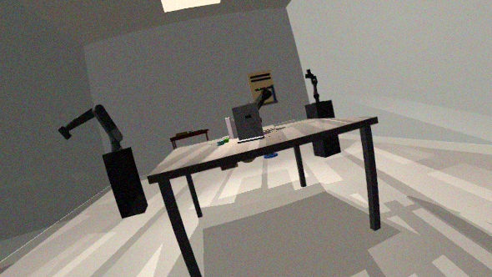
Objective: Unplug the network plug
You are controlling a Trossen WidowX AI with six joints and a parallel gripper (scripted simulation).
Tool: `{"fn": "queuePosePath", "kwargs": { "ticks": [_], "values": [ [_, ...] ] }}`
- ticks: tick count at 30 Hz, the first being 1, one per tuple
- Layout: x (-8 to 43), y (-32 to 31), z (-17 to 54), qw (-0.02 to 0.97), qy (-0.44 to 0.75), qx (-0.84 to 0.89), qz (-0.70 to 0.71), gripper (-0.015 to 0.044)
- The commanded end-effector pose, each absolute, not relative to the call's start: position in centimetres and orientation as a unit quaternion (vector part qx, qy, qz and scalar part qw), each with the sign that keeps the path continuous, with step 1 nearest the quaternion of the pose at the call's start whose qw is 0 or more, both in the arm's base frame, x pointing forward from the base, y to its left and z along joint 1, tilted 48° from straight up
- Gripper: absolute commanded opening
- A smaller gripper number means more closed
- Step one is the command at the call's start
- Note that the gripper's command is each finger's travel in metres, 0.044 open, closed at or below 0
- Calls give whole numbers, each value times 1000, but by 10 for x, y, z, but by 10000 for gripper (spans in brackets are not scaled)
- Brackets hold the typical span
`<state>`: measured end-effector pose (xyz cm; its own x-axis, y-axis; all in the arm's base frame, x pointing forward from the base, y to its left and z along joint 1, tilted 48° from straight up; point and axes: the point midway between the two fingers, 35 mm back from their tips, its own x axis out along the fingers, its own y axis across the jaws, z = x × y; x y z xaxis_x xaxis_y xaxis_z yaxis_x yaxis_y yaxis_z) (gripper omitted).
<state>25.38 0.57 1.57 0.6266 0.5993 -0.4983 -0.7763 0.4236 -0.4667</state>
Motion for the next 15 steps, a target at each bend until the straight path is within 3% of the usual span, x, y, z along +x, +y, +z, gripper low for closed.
{"fn": "queuePosePath", "kwargs": {
  "ticks": [1, 8, 14, 15],
  "values": [
    [254, 8, 14, 834, 132, -342, 413, 0],
    [254, 6, 15, 834, 129, -344, 412, 0],
    [254, 6, 15, 834, 129, -344, 412, 156],
    [254, 6, 15, 834, 129, -344, 412, 156]
  ]
}}
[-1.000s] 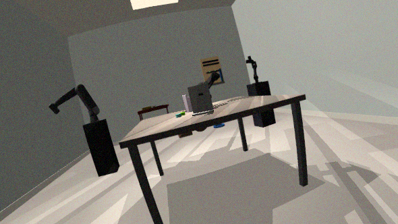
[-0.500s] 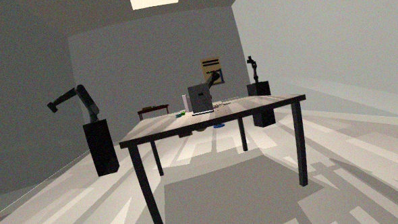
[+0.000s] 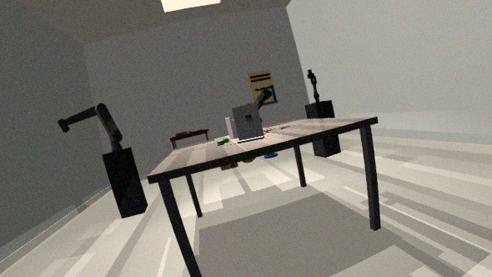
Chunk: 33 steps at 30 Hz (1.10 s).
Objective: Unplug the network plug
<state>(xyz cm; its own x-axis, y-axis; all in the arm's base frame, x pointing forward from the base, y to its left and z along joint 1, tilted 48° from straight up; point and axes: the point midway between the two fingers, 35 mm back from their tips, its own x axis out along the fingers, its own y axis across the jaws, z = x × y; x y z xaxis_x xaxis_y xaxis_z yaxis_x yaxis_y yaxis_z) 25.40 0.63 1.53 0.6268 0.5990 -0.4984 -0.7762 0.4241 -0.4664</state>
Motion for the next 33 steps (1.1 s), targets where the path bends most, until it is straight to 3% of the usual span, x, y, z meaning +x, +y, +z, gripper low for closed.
{"fn": "queuePosePath", "kwargs": {
  "ticks": [1, 33],
  "values": [
    [254, 6, 15, 834, 129, -344, 412, 156],
    [240, -9, 25, 832, 133, -344, 414, 156]
  ]
}}
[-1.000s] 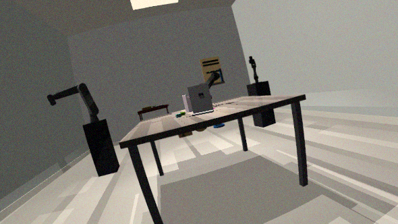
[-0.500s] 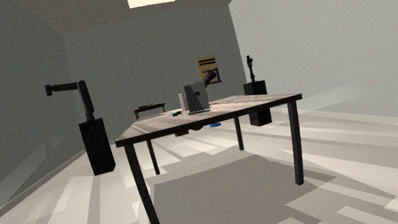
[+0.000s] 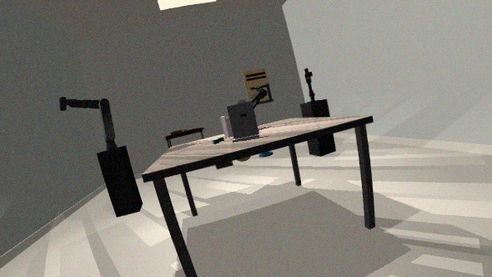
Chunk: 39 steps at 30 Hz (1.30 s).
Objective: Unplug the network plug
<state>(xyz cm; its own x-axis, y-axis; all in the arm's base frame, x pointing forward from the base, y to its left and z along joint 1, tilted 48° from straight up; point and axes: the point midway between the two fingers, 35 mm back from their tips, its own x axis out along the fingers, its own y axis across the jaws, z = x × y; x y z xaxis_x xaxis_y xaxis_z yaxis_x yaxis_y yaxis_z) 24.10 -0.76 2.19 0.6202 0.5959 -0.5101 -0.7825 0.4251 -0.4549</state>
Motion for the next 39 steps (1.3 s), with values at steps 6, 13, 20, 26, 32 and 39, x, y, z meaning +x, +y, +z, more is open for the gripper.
{"fn": "queuePosePath", "kwargs": {
  "ticks": [6, 13, 20, 26, 32, 39],
  "values": [
    [237, -12, 27, 833, 133, -343, 414, 156],
    [237, -17, 30, 832, 135, -344, 414, 156],
    [237, -24, 34, 831, 137, -345, 414, 156],
    [237, -29, 37, 831, 138, -345, 414, 156],
    [237, -34, 41, 830, 139, -345, 415, 156],
    [236, -40, 45, 830, 140, -345, 415, 156]
  ]
}}
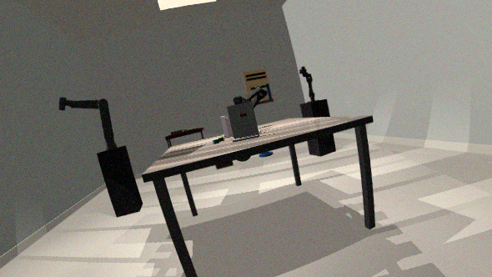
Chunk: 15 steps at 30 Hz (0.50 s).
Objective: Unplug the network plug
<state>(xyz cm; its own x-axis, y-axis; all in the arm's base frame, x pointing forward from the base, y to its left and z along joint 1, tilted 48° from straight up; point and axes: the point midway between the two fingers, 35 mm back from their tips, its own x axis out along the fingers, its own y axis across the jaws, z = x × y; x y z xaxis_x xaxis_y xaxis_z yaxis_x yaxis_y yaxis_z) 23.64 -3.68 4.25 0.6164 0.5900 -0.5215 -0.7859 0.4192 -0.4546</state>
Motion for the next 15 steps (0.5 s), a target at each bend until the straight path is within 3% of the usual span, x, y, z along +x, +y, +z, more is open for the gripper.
{"fn": "queuePosePath", "kwargs": {
  "ticks": [1, 15],
  "values": [
    [236, -40, 46, 830, 140, -345, 415, 156],
    [234, -52, 57, 830, 140, -345, 415, 156]
  ]
}}
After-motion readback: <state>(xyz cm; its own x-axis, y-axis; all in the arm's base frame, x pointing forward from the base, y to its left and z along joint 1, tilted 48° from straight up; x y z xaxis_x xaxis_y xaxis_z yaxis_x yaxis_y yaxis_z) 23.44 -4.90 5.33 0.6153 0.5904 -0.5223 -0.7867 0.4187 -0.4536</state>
